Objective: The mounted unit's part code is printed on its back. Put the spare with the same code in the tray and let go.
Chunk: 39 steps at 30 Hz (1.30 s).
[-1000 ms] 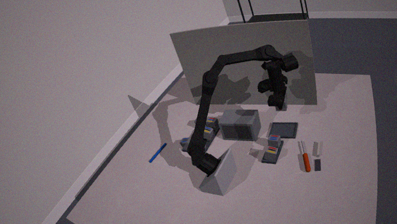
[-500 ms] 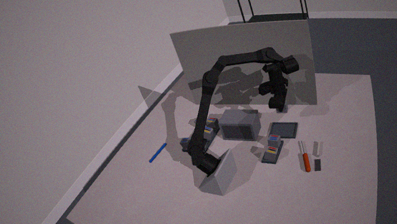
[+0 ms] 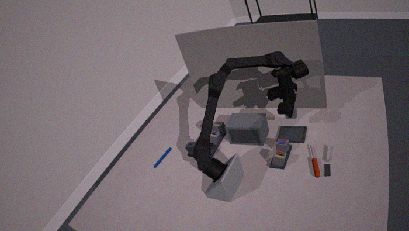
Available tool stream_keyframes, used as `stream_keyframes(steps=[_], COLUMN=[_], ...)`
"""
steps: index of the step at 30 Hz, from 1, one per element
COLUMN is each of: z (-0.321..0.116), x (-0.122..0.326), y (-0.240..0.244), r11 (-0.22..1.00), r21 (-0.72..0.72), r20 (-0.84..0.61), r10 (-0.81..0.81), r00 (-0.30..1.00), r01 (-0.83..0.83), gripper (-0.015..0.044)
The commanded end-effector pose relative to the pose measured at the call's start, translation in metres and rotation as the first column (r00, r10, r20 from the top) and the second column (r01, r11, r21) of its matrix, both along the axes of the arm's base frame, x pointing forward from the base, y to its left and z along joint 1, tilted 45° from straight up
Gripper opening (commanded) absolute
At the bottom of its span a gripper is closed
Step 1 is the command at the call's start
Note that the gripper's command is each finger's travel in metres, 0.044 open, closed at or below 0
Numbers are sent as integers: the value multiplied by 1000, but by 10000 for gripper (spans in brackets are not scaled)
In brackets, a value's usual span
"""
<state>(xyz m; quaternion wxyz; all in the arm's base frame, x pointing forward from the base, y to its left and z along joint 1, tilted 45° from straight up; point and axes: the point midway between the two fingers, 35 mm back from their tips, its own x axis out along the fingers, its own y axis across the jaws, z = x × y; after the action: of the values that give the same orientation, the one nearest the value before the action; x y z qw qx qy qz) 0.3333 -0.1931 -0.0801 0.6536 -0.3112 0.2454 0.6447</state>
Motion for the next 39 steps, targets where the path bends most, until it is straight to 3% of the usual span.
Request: stream_keyframes(steps=[1, 39], z=[-3, -25], x=[0, 2], y=[3, 24], r11=[1000, 1000], r21=[6, 7], r20=[-4, -3], r10=[-5, -5], r00=[1000, 1000], r01=[5, 5], gripper=[0, 0])
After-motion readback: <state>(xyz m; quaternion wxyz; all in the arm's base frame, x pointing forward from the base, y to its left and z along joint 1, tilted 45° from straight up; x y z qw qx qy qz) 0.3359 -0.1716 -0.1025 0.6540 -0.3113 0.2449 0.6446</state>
